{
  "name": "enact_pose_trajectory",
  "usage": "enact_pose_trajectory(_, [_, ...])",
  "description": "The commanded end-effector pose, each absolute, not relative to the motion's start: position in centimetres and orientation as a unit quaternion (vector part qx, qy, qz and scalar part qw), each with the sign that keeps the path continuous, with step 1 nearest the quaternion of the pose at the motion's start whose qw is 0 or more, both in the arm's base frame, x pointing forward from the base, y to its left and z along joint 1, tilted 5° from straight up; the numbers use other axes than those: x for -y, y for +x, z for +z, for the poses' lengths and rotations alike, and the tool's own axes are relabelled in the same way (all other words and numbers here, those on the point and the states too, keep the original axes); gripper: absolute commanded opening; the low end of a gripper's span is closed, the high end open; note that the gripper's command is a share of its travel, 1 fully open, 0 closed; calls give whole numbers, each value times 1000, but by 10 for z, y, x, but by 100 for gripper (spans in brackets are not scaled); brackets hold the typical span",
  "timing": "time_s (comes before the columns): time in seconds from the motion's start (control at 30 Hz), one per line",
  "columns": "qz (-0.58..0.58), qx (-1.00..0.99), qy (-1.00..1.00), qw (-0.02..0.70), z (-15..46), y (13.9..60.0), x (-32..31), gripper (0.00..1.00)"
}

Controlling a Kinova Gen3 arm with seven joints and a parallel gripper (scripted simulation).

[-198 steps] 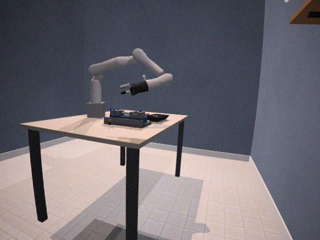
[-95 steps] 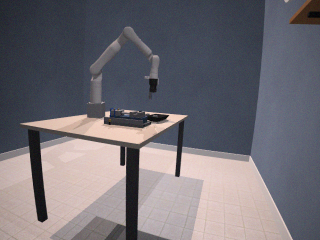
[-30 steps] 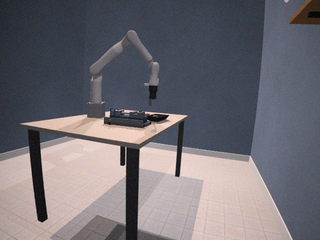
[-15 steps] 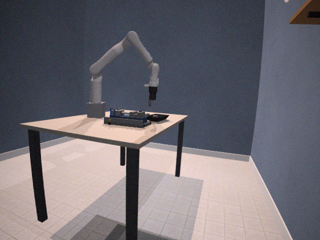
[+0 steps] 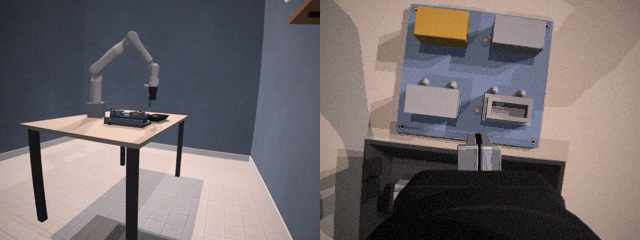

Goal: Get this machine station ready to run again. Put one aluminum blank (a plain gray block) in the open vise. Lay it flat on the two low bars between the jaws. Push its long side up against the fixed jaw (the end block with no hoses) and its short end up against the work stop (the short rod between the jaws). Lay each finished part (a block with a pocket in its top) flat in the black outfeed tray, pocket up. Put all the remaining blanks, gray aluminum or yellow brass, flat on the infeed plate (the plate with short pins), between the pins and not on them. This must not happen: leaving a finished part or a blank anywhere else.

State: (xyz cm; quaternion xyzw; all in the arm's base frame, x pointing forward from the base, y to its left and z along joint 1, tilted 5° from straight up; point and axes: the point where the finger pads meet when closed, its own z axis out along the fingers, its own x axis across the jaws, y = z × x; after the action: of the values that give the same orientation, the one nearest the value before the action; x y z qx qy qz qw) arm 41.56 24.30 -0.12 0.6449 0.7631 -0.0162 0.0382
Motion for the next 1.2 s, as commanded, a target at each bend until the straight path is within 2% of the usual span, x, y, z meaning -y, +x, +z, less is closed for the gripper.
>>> enact_pose_trajectory(0.0, [-15,-763,645,39,0,416,-243,0])
enact_pose_trajectory(1.17, [-15,-763,645,39,15,416,-245,0])
